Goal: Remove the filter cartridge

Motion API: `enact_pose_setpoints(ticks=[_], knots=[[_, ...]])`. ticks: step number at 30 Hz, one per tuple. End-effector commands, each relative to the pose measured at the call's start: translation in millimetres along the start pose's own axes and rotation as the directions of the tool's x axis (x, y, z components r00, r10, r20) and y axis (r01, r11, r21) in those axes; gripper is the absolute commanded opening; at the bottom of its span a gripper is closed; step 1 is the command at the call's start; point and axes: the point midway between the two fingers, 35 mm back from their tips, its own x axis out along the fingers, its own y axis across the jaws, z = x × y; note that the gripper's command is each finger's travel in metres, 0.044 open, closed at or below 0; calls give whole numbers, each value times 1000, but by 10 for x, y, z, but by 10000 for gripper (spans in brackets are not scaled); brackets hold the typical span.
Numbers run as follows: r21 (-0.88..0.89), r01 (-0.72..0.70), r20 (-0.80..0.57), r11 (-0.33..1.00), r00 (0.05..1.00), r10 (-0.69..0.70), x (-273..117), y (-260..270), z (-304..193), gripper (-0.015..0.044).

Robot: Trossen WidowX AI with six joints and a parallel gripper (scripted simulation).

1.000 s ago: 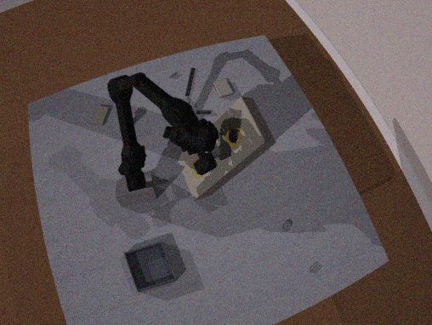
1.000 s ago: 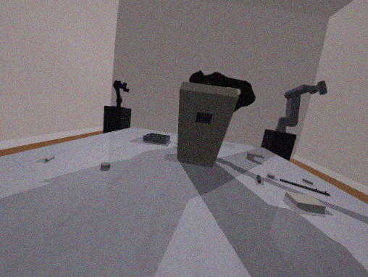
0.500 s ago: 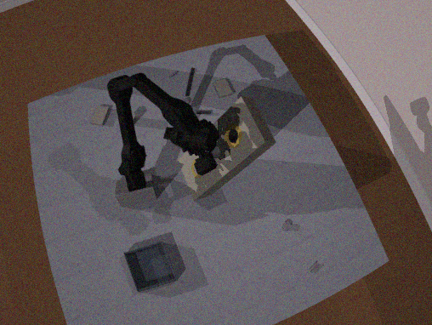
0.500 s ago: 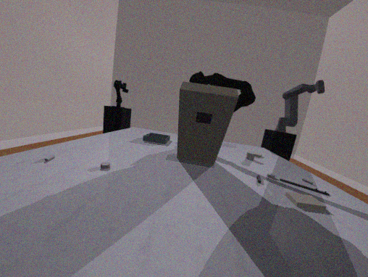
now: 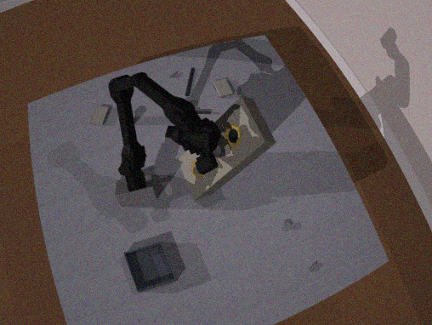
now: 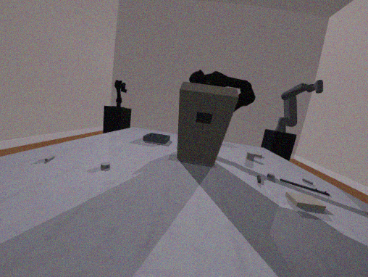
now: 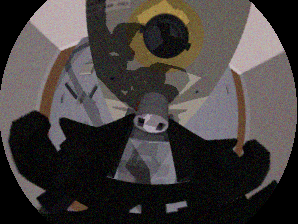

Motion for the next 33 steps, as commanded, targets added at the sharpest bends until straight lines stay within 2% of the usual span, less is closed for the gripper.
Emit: enact_pose_setpoints(ticks=[1,5,20,33], knots=[[-14,6,7,1000,1000,-6,-68,-2,142,0],[-6,10,8,1000,1000,-10,-151,-13,167,0],[70,19,27,997,999,-21,-949,-8,181,0],[21,16,15,1000,1000,-16,-920,-528,210,0]])
